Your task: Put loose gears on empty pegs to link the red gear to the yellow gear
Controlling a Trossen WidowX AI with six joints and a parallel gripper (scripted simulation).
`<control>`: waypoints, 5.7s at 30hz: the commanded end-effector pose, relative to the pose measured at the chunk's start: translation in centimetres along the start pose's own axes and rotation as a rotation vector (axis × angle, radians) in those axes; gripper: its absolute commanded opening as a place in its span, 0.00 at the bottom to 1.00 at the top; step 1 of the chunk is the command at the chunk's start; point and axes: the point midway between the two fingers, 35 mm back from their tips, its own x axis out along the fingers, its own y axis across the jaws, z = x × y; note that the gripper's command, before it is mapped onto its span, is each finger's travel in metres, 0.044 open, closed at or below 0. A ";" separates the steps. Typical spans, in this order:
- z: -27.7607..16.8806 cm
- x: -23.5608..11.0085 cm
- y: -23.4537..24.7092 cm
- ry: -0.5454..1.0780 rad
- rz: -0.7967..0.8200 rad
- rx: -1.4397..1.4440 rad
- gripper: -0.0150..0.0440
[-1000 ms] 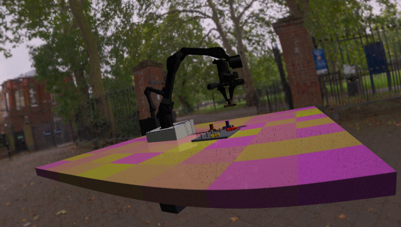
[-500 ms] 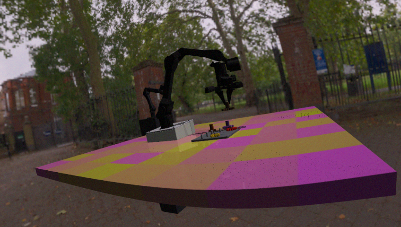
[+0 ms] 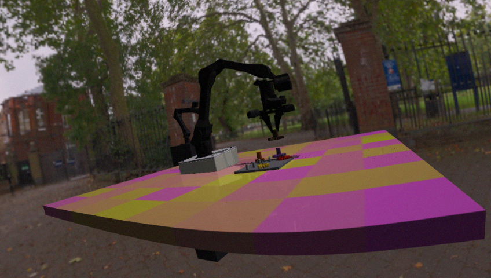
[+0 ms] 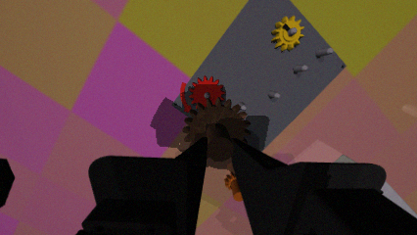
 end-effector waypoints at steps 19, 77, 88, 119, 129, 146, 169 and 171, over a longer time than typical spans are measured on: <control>0.8 2.3 -3.2 -0.005 -0.003 -0.004 0.25; 1.0 6.5 -4.4 -0.005 -0.004 -0.039 0.25; 1.0 7.4 -4.5 -0.006 -0.004 0.140 0.25; 1.0 7.8 -4.5 -0.005 -0.005 -0.090 0.49; 1.0 3.7 -4.4 -0.005 -0.004 -0.010 0.49; -13.7 4.0 -4.9 0.008 0.002 -1.438 1.00; -14.2 6.3 -5.2 0.009 0.002 -1.526 1.00; -14.2 6.4 -5.2 0.009 0.002 -1.526 1.00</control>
